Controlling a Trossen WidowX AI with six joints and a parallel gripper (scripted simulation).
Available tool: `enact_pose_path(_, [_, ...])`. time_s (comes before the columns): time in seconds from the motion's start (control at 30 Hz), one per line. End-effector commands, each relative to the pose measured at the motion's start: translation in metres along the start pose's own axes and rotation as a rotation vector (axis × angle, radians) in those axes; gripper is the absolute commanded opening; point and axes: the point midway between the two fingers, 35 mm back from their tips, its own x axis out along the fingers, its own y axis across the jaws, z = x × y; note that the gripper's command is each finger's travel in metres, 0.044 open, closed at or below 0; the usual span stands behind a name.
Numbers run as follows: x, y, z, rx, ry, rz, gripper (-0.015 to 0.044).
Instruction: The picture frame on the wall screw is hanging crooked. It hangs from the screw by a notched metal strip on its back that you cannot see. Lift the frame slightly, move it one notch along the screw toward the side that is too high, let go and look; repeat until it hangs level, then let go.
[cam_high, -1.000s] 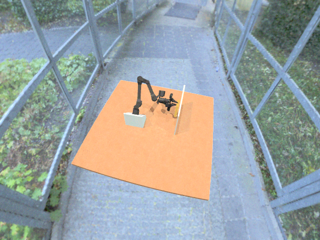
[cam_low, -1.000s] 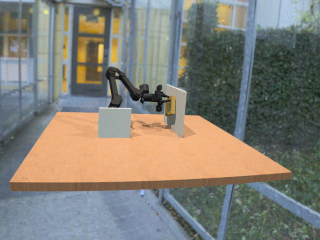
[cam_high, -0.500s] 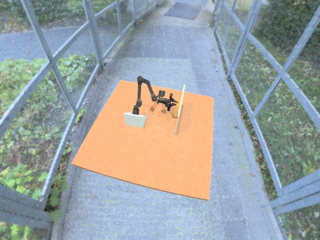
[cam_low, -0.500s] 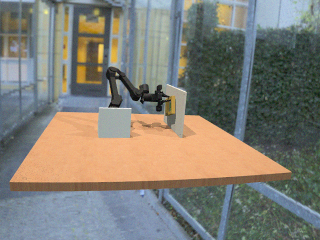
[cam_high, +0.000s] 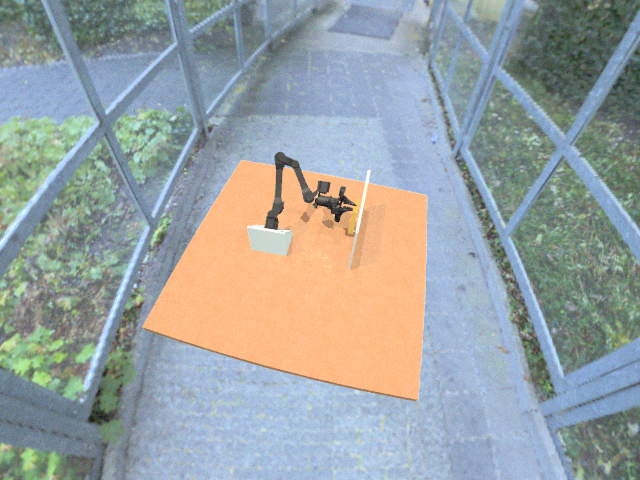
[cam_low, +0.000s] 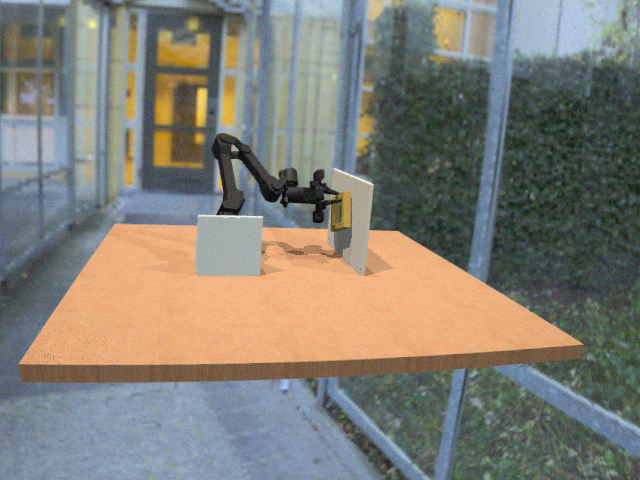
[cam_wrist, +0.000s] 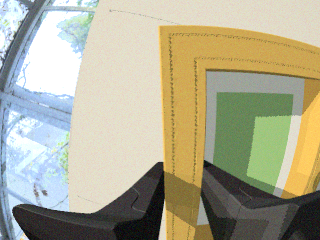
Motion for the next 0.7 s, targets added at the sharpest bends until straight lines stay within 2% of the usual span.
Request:
enact_pose_path(0.0, [0.0003,0.003,0.0026,-0.002,-0.006,0.012,0.0])
enact_pose_path(0.67, [0.0003,0.003,0.0076,-0.002,-0.006,0.012,0.0])
